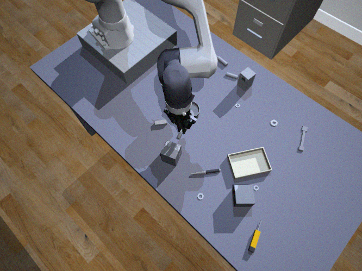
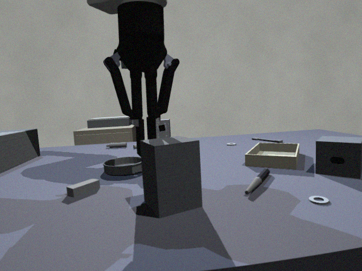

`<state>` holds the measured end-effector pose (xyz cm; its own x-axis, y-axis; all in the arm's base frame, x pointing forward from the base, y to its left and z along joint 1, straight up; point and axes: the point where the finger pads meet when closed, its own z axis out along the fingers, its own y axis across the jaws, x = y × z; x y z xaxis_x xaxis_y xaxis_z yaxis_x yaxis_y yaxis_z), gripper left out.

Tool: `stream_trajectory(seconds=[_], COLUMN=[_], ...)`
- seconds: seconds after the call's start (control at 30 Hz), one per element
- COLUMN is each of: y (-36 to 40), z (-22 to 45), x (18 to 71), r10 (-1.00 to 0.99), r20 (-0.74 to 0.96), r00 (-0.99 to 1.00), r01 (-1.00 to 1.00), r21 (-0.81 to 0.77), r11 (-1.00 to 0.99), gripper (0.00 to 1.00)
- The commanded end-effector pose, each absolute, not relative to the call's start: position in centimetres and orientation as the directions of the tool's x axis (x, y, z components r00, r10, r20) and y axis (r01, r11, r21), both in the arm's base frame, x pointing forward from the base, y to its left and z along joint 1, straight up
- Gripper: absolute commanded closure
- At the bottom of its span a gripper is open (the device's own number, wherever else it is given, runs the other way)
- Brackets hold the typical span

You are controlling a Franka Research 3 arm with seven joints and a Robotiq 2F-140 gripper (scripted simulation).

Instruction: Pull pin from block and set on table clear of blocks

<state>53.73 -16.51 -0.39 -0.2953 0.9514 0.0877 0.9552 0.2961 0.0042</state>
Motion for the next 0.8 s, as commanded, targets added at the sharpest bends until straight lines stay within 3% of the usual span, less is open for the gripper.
stream_trajectory(seconds=[0.0,0.77], y=[-16.3,-14.8], z=[-0.2,-0.3], x=[53.5,55.3], r10=[0.941,0.936], r20=[0.116,0.128], r00=[-0.319,-0.328], r01=[0.947,0.944], r21=[0.004,0.003], r11=[0.321,0.33], gripper=[0.9,0.9])
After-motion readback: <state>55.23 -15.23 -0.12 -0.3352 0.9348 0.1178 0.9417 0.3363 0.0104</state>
